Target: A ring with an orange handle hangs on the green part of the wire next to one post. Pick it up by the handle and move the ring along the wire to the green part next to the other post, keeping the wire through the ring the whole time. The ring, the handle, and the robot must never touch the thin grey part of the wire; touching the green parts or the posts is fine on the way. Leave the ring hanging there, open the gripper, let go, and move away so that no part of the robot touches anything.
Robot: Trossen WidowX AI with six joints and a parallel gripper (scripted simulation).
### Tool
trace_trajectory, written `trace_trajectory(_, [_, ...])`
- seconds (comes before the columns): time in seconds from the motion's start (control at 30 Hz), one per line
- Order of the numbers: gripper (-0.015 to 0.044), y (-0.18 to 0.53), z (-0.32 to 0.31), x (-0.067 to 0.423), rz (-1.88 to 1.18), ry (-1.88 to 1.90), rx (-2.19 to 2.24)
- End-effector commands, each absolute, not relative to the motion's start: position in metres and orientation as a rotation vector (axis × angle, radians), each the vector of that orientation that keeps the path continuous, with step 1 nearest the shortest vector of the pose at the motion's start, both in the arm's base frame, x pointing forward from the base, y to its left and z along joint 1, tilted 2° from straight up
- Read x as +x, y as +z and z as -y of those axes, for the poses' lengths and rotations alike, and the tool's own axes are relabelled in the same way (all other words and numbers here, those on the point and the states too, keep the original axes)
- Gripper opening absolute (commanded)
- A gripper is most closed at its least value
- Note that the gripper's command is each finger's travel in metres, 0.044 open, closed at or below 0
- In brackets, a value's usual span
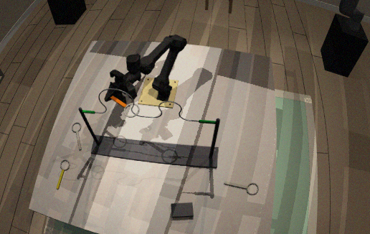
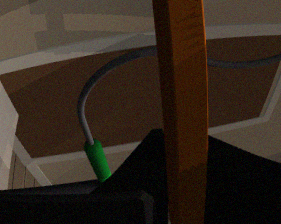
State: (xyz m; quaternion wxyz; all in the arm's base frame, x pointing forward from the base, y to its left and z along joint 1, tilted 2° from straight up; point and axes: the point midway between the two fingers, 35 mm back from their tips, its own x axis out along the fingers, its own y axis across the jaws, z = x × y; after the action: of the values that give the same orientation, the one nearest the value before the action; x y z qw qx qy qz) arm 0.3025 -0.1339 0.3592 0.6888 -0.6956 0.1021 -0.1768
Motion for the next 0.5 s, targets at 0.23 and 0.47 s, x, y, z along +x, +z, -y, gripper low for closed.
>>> trace_trajectory(0.23, [-0.0150,0.320,0.128,0.300,-0.296,-0.333,-1.313])
trace_trajectory(0.47, [-0.0150,0.295,0.118,0.299,-0.337,-0.289,-1.145])
